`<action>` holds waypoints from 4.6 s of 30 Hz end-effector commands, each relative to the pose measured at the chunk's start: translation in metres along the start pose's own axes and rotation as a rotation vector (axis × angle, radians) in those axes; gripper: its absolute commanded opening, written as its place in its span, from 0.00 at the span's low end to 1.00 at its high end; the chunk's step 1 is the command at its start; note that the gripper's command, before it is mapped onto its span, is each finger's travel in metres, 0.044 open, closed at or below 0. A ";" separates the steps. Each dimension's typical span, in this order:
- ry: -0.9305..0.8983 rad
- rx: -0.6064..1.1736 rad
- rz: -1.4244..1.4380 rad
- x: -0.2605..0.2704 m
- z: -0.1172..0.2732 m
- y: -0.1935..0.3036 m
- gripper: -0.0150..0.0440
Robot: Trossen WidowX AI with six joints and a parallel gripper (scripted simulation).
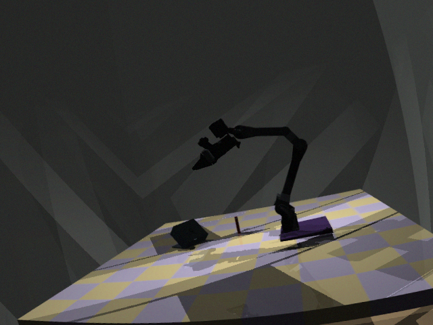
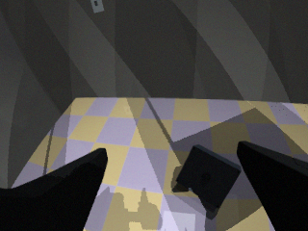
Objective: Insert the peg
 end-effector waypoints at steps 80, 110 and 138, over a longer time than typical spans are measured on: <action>1.117 0.516 -2.263 -0.080 -0.057 0.164 1.00; 1.547 0.423 -2.571 -0.086 -0.057 0.203 1.00; 1.547 0.423 -2.571 -0.078 -0.077 0.243 1.00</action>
Point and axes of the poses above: the point midway between the two fingers, 35 mm back from their tips, its own z axis back along the fingers, its own x axis across the jaws, y = z × x, the point moved 8 cm from there along z, back along the fingers, and after that the axes turned 15 degrees about z, right-handed, at the moved point
